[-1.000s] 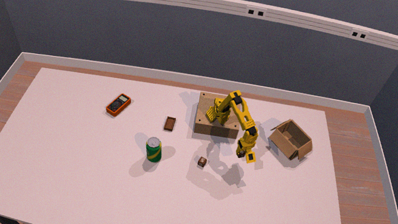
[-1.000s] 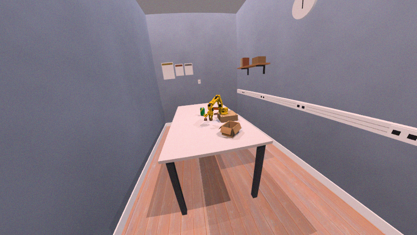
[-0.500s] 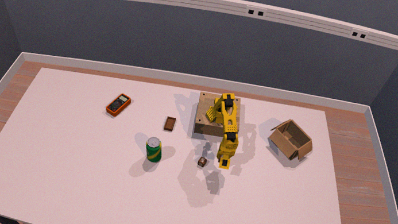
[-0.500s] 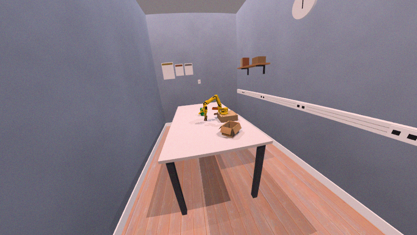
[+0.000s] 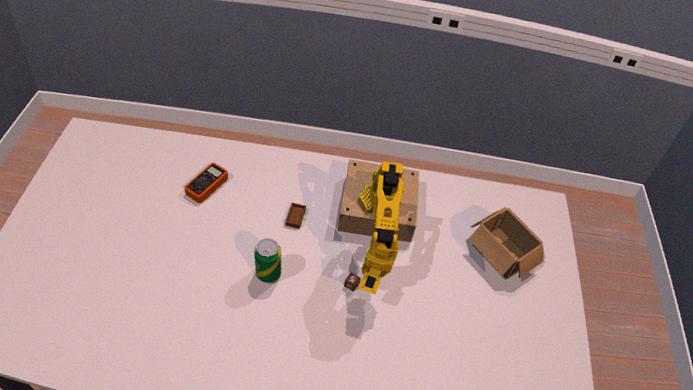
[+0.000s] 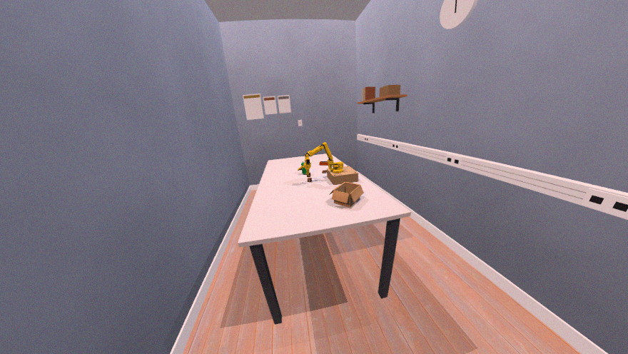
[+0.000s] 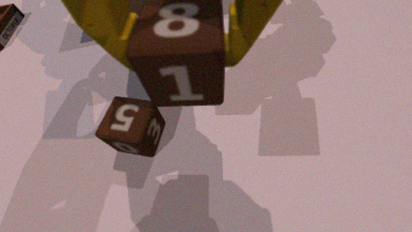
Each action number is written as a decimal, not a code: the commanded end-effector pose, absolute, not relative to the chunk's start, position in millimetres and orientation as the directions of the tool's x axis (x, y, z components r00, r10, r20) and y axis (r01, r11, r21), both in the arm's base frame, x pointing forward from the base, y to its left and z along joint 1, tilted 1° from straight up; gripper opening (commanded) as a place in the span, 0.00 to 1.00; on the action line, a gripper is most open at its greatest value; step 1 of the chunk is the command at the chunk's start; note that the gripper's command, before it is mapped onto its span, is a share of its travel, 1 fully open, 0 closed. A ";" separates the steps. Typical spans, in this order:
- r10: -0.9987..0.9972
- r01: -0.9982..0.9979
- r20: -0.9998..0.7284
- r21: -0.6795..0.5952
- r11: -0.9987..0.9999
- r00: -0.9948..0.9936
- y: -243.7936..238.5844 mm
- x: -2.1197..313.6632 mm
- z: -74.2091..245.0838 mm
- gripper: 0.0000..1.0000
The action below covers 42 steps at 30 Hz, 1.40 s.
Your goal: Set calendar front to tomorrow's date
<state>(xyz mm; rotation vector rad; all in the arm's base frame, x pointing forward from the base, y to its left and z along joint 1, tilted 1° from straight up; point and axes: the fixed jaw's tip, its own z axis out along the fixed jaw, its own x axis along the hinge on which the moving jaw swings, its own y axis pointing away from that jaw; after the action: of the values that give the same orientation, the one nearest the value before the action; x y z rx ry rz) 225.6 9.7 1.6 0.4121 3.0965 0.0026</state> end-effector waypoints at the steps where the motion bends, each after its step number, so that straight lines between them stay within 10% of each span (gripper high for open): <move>1: 0.426 0.426 -0.011 0.003 0.905 -0.905 -31.0 227.2 1.1 0.00; 15: 0.756 0.756 -0.007 0.002 0.654 -0.654 -122.6 198.3 0.2 0.00; 42: 0.766 0.766 -0.007 0.002 0.643 -0.643 -125.7 196.8 -12.3 0.00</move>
<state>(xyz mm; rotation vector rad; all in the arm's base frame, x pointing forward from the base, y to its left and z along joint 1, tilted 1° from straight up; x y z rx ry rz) 199.0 -125.0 -7.5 1.3152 2.8369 -0.0053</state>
